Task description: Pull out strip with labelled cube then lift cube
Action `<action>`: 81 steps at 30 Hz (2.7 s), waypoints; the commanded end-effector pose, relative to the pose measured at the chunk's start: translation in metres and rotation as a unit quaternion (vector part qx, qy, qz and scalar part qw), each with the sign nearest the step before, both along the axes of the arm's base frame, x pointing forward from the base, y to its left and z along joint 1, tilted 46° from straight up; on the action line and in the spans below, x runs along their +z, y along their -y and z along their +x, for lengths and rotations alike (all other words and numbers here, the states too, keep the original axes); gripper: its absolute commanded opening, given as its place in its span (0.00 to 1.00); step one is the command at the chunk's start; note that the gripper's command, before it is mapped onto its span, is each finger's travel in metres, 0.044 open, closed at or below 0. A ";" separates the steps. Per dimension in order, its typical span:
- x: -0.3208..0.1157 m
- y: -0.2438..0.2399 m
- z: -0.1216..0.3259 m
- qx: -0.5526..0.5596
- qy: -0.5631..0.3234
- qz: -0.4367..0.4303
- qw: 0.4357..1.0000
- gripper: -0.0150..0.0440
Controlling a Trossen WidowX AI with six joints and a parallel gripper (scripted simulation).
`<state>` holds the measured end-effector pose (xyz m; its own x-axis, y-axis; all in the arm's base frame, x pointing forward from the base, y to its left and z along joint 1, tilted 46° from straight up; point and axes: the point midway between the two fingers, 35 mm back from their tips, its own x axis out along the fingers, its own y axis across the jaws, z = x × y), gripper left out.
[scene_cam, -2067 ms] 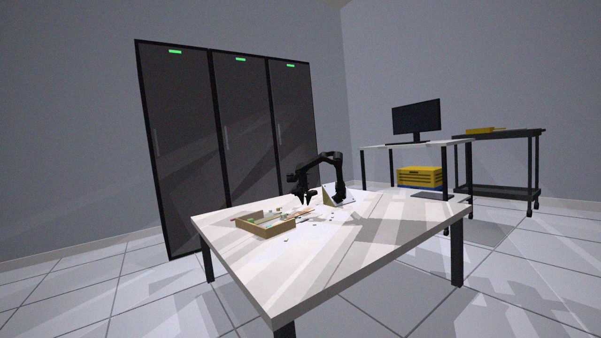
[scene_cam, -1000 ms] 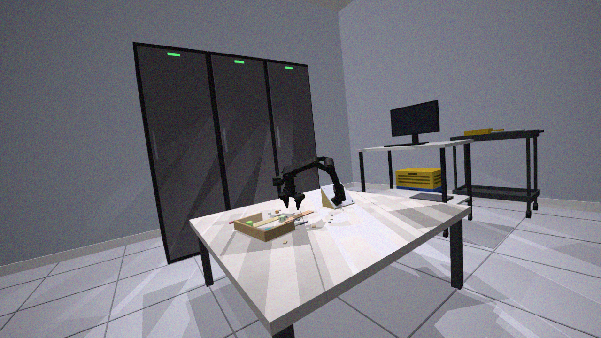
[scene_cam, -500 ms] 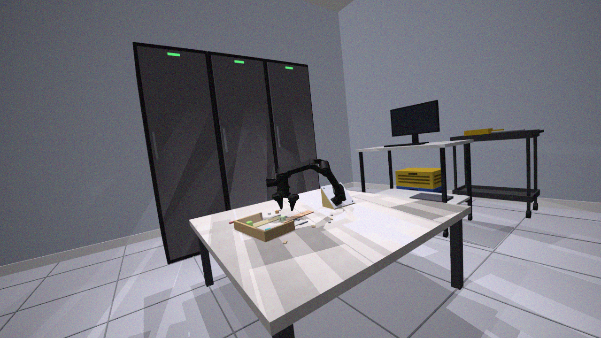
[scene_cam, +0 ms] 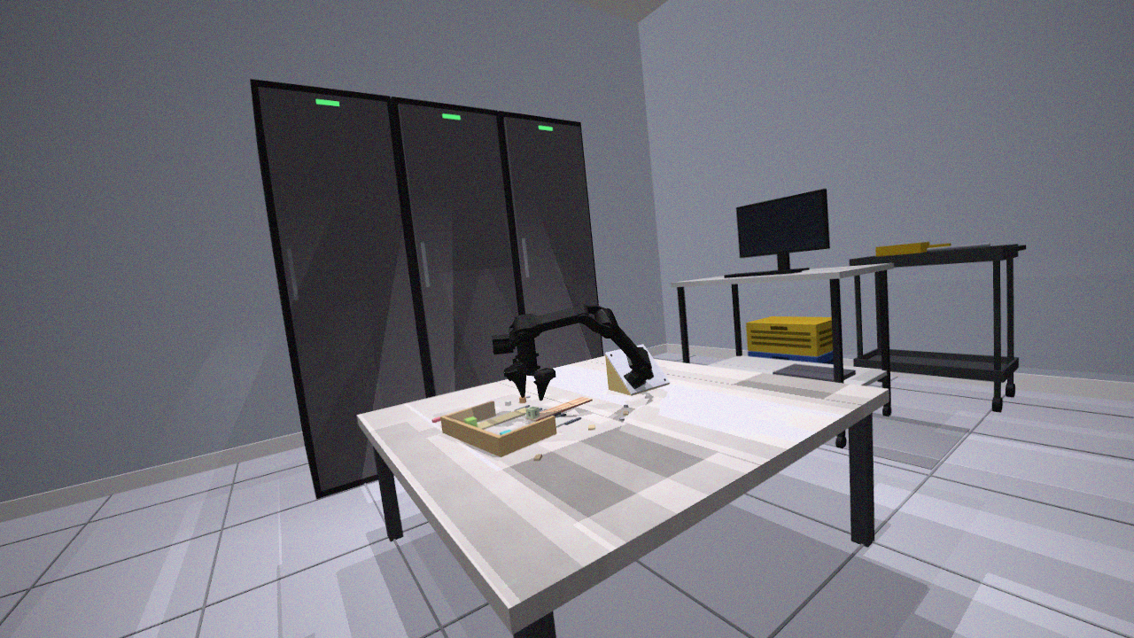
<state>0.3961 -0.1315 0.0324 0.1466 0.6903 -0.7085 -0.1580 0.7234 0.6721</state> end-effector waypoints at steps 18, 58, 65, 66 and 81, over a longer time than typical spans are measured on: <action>-0.022 -0.022 0.009 -0.002 0.000 0.003 1.000 0.68; -0.020 -0.024 -0.023 -0.001 -0.001 0.001 1.000 0.25; -0.007 -0.019 -0.053 -0.002 -0.001 0.003 1.000 0.25; -0.007 -0.018 -0.054 -0.002 -0.001 0.003 1.000 0.25; -0.006 -0.025 -0.089 -0.002 -0.002 0.003 1.000 0.25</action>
